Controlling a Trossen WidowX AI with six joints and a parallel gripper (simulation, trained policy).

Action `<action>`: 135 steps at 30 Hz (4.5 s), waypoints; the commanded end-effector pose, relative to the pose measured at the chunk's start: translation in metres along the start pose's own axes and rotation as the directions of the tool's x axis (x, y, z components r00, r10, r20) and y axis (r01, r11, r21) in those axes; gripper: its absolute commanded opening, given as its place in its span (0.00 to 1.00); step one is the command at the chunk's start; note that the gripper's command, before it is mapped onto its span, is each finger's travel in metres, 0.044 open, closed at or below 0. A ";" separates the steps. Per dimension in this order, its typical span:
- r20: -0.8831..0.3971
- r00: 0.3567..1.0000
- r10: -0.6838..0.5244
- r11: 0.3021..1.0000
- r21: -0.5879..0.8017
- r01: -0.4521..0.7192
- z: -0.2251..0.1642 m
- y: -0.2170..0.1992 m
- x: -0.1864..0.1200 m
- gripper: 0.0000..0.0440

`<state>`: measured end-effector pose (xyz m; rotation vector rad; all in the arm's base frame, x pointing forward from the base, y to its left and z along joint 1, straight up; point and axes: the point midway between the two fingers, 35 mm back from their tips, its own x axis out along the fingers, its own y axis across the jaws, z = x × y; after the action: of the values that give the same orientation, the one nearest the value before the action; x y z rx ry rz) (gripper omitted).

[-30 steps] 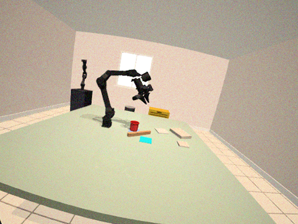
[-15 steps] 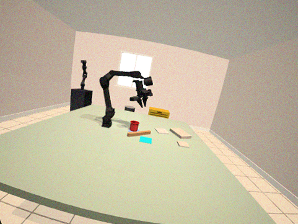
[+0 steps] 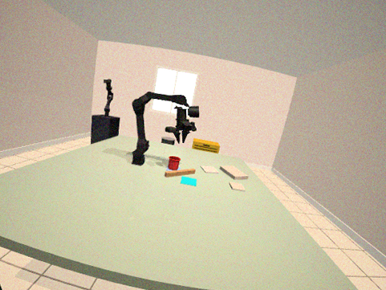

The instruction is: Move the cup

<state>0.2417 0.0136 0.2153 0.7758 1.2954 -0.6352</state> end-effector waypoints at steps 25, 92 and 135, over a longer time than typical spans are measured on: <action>-0.096 0.970 -0.224 0.967 0.098 0.233 -0.009 -0.029 0.050 0.36; -0.059 0.979 -0.195 0.974 0.107 0.200 0.001 -0.039 0.110 0.00; 0.166 0.984 -0.072 0.928 0.374 0.005 0.122 -0.045 0.131 0.03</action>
<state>0.3024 -0.1074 0.1023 0.9798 1.0376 -0.9649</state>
